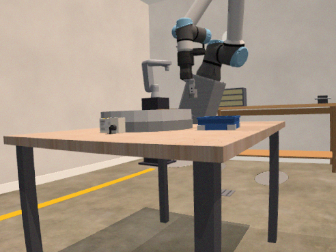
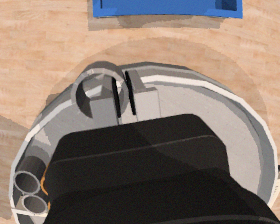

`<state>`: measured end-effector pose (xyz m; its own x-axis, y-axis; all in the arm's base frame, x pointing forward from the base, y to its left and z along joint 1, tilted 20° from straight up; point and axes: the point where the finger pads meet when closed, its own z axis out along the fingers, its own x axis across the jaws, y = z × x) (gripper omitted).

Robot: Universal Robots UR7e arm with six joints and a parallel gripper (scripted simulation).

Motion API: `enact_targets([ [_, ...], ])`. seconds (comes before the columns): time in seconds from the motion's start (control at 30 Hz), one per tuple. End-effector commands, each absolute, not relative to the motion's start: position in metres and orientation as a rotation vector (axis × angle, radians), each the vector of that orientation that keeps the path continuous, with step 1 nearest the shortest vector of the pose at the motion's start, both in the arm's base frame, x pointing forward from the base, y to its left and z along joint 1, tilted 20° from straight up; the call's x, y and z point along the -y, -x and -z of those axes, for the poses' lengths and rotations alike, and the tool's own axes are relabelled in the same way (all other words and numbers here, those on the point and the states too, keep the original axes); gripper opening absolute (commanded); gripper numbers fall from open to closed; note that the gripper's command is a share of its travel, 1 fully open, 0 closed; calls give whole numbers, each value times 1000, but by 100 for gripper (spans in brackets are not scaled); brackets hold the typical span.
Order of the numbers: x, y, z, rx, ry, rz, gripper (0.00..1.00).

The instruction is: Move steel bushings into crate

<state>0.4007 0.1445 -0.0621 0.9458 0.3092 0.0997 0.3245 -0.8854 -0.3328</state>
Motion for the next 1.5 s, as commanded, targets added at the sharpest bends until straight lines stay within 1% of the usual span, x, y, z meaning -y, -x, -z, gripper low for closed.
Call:
enact_targets([
  [0.0, -148, -402, 61, 462, 2752, 63, 0],
  [0.07, -148, -402, 61, 462, 2752, 63, 0],
  [0.23, -193, -402, 43, 462, 2751, 63, 0],
  [0.63, -193, -402, 43, 462, 2751, 63, 0],
  [0.8, -239, -403, 26, 463, 2751, 64, 0],
  [1.2, -239, -403, 26, 463, 2751, 64, 0],
  [1.37, -249, -403, 50, 462, 2751, 64, 0],
  [1.47, -249, -403, 50, 462, 2751, 64, 0],
])
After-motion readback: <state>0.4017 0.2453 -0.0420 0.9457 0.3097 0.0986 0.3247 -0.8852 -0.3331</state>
